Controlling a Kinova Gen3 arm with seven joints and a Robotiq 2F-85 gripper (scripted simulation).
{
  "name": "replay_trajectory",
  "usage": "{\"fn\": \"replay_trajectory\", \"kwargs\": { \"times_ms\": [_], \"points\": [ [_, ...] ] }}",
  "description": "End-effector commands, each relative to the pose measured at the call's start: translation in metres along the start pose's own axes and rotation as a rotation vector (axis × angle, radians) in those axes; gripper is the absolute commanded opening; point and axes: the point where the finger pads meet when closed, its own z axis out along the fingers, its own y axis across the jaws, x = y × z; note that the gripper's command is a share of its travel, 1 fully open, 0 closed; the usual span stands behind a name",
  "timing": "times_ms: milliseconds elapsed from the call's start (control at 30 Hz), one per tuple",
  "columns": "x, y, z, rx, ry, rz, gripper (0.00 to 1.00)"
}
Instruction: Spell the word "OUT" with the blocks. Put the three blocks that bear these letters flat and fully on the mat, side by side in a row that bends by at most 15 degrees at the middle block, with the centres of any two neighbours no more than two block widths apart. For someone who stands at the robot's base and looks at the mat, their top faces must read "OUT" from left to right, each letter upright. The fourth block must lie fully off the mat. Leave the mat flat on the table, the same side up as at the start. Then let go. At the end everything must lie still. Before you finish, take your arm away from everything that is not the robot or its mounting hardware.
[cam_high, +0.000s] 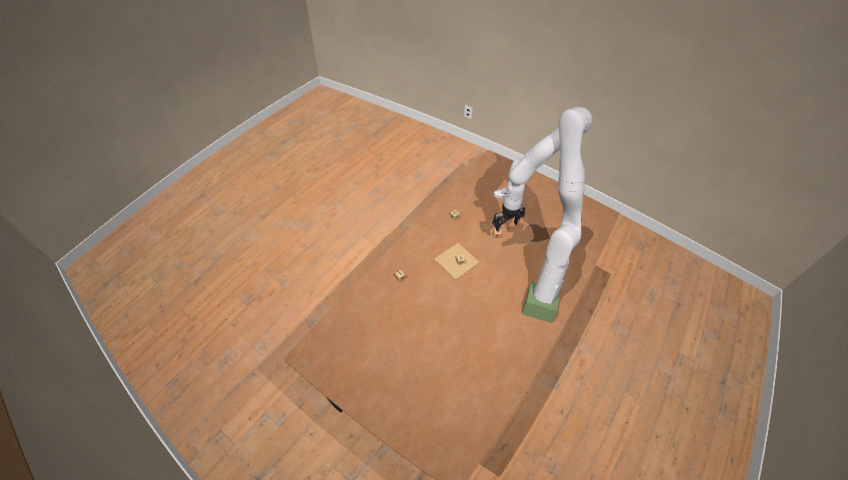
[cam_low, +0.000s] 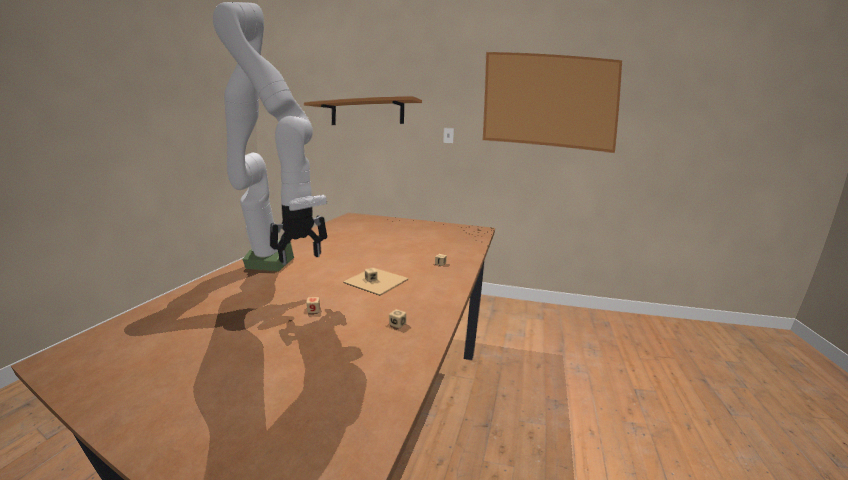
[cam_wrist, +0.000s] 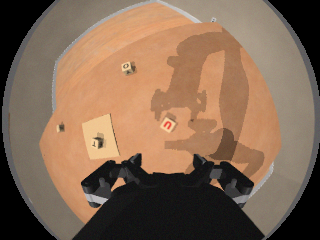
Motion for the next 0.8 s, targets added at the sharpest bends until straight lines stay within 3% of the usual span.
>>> {"fn": "replay_trajectory", "kwargs": {
  "times_ms": [0, 233, 467, 533, 767],
  "points": [
    [0.002, -0.001, 0.0, 0.0, 0.002, -0.001, 1.0],
    [0.036, -0.012, -0.003, -0.011, 0.009, -0.037, 1.0],
    [0.106, -0.043, -0.011, -0.026, 0.018, -0.113, 1.0],
    [0.106, -0.043, -0.011, -0.026, 0.018, -0.113, 1.0],
    [0.177, -0.084, -0.021, -0.023, 0.015, -0.198, 1.0]
  ]
}}
